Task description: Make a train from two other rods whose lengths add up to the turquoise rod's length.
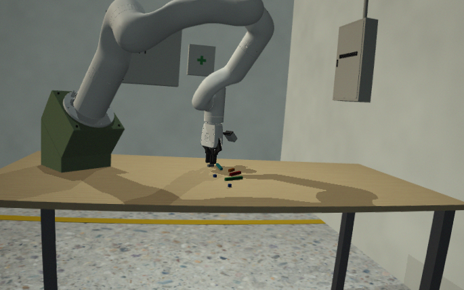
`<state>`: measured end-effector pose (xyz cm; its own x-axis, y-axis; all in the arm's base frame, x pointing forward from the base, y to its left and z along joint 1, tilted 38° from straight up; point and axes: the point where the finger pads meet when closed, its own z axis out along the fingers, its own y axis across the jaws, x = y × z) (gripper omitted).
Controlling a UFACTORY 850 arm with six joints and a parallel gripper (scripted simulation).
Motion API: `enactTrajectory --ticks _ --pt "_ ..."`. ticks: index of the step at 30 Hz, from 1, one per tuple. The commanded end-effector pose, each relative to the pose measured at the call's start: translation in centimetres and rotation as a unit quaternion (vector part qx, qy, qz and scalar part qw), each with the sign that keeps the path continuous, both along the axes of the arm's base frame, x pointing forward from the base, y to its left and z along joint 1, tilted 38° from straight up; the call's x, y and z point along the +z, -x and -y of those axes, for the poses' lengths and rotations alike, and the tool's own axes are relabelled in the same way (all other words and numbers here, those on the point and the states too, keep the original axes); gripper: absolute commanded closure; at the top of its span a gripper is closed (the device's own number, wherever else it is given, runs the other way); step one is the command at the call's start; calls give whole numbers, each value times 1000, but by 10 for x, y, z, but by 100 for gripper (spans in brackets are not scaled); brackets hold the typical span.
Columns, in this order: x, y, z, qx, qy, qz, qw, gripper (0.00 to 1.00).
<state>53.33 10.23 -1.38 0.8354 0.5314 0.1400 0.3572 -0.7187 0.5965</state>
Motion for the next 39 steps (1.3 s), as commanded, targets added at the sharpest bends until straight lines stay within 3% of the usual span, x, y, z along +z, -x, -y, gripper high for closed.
enactTrajectory --ticks 1,39 --pt "-1 -1 0 0 0 0 1000 76" --pt "-10 -6 5 0 0 0 1000 76"
